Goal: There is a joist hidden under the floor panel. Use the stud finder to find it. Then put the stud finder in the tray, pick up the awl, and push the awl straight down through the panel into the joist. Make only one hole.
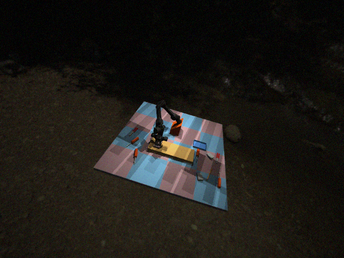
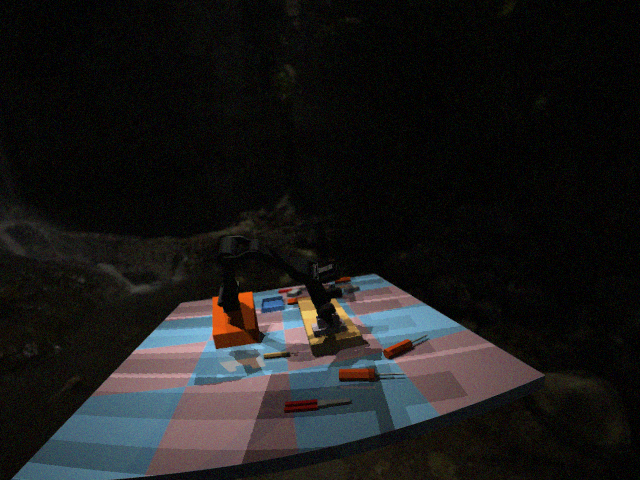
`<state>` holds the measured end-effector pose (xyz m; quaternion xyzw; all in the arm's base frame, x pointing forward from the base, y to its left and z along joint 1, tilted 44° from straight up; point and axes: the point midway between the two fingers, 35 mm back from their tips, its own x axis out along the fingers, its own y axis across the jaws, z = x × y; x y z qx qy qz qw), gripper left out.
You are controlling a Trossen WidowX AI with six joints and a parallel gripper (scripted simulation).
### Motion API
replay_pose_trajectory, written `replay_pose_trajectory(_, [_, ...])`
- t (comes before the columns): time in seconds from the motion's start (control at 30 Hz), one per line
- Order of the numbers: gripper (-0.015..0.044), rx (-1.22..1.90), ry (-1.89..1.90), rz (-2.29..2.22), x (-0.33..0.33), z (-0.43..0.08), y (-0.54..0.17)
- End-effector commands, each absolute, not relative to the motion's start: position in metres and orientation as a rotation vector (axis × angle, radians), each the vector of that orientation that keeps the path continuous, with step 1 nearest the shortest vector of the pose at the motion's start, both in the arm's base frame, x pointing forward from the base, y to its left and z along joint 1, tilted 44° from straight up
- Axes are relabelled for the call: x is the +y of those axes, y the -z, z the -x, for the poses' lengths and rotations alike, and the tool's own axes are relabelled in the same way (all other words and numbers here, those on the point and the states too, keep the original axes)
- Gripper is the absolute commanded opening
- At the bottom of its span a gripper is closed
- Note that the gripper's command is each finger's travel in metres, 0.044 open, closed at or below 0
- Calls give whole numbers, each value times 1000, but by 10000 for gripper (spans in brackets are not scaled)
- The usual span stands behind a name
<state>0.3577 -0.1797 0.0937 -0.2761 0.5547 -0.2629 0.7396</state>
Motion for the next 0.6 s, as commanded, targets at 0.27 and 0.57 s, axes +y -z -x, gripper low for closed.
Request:
replay_pose_trajectory(0.27, [0, 1222, 574, 605, -146, -361, -58])
replay_pose_trajectory(0.57, [0, 1223, 573, 603, -121, -363, -33])
